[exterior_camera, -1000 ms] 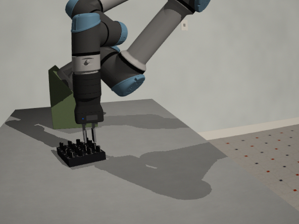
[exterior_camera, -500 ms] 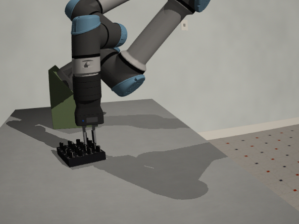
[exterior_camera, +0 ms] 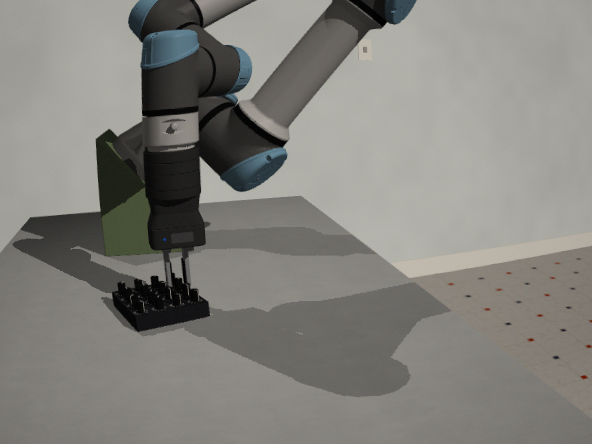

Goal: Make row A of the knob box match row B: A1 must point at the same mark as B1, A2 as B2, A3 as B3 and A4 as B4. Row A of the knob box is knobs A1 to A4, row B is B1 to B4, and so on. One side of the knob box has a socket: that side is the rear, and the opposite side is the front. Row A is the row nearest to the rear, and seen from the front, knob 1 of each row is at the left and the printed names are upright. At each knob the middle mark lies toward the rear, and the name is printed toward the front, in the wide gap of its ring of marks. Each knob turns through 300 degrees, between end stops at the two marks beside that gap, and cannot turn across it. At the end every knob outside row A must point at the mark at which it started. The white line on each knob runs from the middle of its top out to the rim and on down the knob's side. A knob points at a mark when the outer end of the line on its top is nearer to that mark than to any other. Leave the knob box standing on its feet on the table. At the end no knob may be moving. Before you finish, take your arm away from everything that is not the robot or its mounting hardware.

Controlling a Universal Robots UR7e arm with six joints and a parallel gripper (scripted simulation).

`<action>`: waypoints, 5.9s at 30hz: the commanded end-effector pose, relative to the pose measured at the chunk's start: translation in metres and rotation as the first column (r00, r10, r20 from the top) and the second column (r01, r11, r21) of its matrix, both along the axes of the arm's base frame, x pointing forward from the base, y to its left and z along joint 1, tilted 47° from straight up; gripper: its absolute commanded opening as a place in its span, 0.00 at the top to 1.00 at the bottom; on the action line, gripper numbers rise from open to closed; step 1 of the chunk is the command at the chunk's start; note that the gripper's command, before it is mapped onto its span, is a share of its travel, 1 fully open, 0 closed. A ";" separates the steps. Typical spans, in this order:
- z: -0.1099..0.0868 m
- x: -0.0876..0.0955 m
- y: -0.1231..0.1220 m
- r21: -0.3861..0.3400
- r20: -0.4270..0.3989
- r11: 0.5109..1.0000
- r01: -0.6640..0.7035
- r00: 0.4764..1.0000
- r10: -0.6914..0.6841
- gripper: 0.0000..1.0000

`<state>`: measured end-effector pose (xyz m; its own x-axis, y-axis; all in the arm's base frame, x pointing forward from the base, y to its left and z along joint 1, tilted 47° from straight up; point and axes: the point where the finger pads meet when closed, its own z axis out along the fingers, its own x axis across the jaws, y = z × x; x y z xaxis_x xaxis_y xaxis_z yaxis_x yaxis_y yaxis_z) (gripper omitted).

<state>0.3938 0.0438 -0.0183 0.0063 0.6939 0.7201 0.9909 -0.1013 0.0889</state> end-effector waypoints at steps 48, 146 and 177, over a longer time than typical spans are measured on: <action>0.000 0.000 0.000 -0.001 0.000 1.000 0.001 1.000 -0.001 0.70; 0.000 0.000 0.000 -0.129 -0.663 0.754 0.644 0.509 -0.549 0.70; 0.003 0.000 -0.003 -0.129 -0.663 0.754 0.644 0.509 -0.549 0.54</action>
